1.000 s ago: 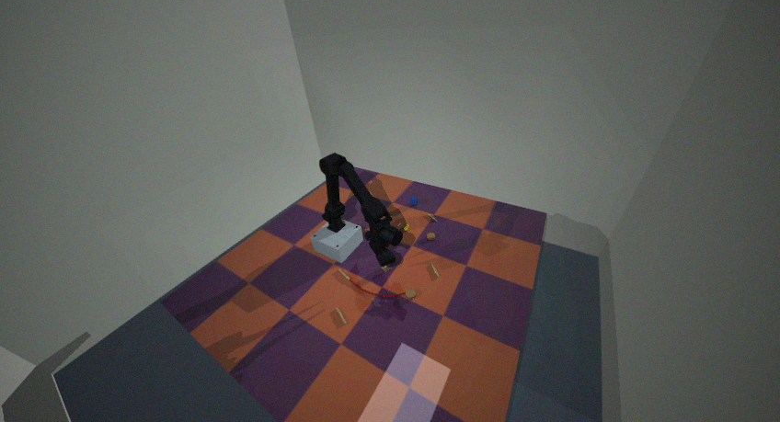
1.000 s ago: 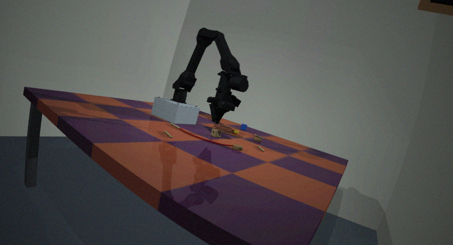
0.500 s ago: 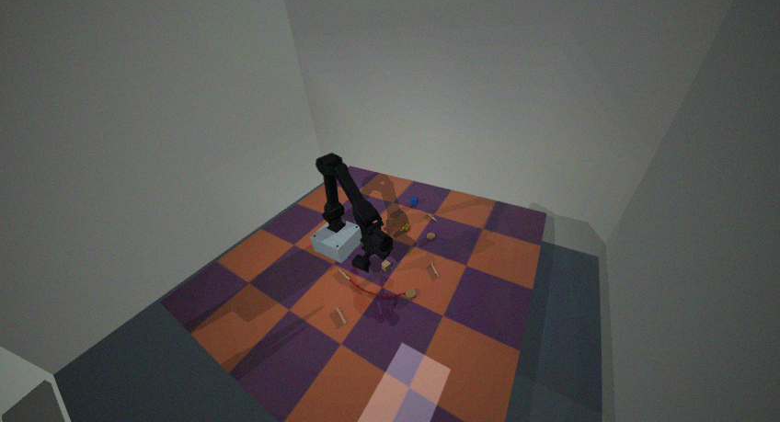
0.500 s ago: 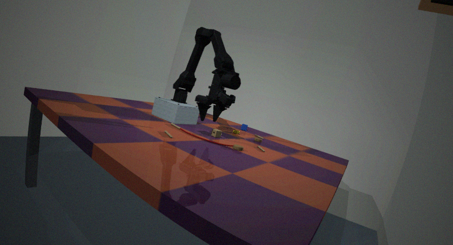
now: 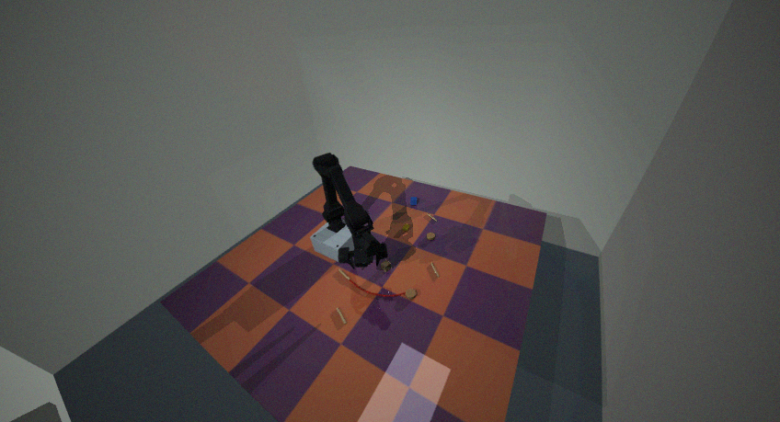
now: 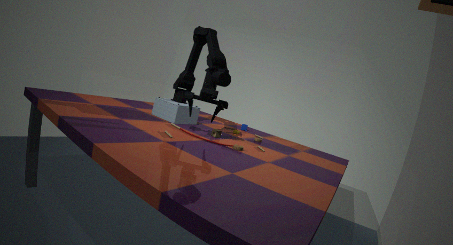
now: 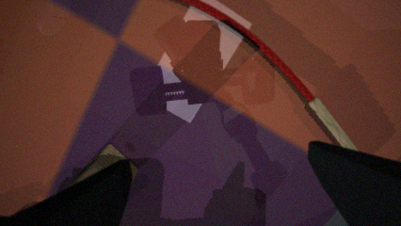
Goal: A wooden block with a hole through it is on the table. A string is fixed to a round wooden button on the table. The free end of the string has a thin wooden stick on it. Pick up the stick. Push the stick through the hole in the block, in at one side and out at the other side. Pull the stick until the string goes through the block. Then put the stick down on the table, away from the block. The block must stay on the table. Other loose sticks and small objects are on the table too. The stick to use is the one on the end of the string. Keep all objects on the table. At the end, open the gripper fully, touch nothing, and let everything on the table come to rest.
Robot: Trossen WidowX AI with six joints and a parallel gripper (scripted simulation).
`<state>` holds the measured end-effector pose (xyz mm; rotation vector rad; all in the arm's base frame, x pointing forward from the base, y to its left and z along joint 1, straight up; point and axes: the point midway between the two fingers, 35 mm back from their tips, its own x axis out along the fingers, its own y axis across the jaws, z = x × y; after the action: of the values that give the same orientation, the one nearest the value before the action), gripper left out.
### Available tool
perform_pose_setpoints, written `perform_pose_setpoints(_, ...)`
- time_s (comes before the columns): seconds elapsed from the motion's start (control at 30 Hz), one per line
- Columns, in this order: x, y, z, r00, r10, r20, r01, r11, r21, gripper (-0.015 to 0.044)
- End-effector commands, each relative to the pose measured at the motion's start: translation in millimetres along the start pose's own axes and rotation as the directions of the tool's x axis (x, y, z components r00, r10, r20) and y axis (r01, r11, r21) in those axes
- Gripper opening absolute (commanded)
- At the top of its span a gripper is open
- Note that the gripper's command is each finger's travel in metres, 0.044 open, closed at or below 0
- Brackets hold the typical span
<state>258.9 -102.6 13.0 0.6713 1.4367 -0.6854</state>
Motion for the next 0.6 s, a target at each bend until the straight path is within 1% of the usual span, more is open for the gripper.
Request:
perform_pose_setpoints(0.0, 0.2, -36.0, 3.4, 1.0, 0.005, 0.003, -0.005, 0.562, 0.827, 0.044)
perform_pose_setpoints(0.17, 0.4, -45.7, 3.8, 1.0, 0.004, 0.003, -0.004, 0.283, 0.959, 0.044)
perform_pose_setpoints(0.3, 0.5, -53.4, 3.9, 1.0, 0.004, 0.003, -0.003, 0.039, 0.999, 0.044)
perform_pose_setpoints(0.43, 0.7, -62.1, 3.6, 1.0, 0.004, 0.003, -0.002, -0.213, 0.977, 0.044)
perform_pose_setpoints(0.57, 0.9, -69.4, 3.2, 1.0, 0.003, 0.003, -0.001, -0.445, 0.895, 0.044)
